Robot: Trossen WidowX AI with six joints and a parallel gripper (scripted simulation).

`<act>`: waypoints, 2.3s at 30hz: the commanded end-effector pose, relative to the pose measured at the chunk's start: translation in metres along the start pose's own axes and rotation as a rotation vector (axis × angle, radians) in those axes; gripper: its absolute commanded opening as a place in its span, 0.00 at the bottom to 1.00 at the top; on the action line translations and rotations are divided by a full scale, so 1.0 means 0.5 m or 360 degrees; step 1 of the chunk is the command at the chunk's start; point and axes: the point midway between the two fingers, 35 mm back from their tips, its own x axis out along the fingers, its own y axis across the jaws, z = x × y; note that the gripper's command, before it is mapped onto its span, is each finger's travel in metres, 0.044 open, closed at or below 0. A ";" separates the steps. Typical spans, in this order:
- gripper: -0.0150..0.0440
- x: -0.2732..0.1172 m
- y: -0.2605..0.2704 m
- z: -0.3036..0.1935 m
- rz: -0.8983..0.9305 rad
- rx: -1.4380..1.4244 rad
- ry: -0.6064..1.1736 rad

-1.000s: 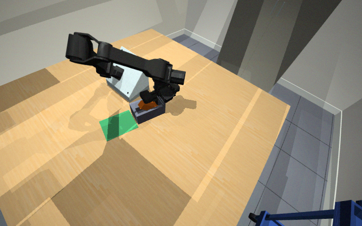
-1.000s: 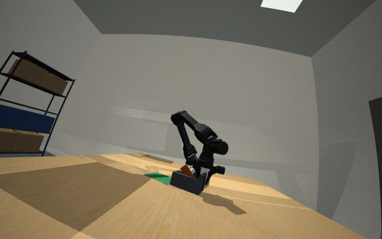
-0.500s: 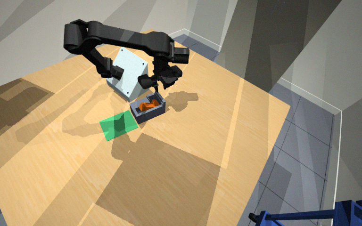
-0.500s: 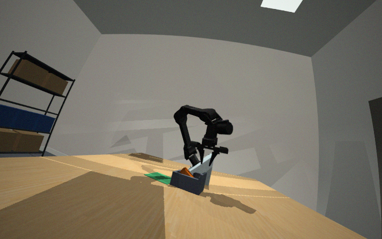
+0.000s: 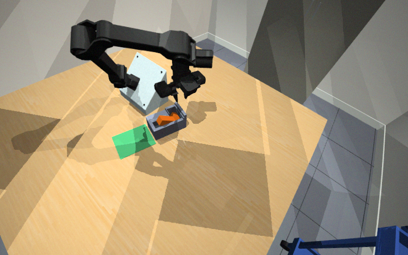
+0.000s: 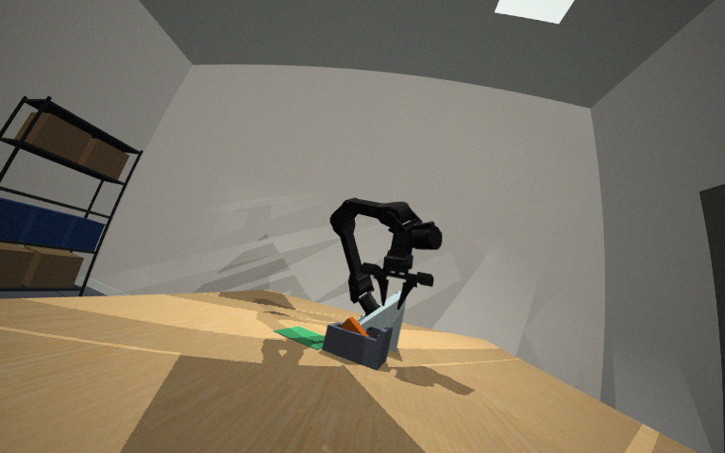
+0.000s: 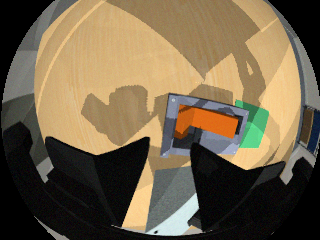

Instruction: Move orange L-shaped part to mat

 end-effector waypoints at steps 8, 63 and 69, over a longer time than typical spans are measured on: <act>0.56 0.000 0.000 0.000 0.0001 -0.0006 -0.0003; 0.56 0.000 0.000 0.000 0.0001 -0.0006 -0.0003; 0.56 0.065 0.000 0.001 -0.0007 0.0001 0.0011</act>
